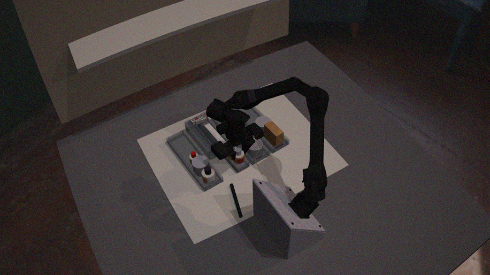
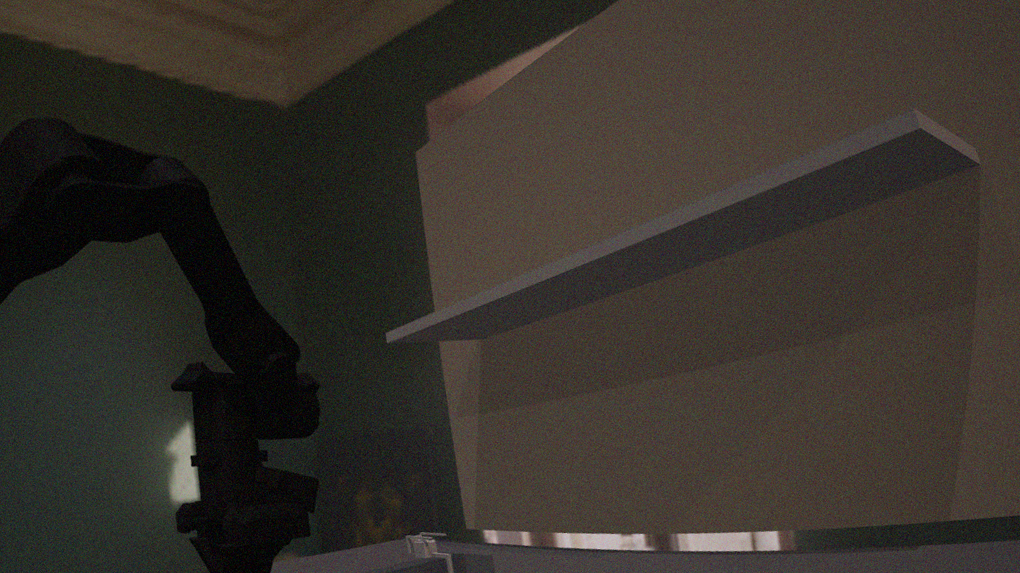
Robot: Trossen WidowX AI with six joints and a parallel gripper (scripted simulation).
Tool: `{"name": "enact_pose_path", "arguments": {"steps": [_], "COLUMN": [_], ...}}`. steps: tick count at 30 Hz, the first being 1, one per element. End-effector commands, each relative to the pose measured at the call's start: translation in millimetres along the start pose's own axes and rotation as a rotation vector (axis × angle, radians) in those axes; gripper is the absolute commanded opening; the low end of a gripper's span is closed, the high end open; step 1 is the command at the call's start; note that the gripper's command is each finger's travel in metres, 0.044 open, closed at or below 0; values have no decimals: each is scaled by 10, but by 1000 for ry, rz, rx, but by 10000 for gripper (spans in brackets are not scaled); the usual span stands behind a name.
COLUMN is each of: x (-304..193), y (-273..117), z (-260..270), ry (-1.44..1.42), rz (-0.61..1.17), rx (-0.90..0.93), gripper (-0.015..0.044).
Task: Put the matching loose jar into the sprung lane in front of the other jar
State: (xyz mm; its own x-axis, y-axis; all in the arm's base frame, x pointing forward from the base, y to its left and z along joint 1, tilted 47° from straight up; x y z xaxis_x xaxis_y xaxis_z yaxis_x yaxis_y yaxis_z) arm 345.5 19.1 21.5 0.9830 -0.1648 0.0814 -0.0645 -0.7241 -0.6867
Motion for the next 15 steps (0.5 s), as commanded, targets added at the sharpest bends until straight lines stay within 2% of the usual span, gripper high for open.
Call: {"name": "enact_pose_path", "arguments": {"steps": [1,15], "x": [54,60], "y": [-18,7], "z": [-2,-1], "ry": [10,10], "rz": [-20,-20], "rx": [-2,-2], "gripper": [0,0]}}
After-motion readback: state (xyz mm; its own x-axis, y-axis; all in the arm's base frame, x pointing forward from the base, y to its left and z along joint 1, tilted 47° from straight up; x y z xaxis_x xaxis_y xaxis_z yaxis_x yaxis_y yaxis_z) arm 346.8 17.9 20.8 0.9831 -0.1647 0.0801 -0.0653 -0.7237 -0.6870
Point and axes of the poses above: the point midway between the two fingers, 35 mm back from their tips, its own y axis out along the fingers, its own z axis across the jaws, x = y × z, the point moved 7 cm from there along -y, back along the fingers, and after that the axes turned 10 degrees about y, right-handed, at the moved point
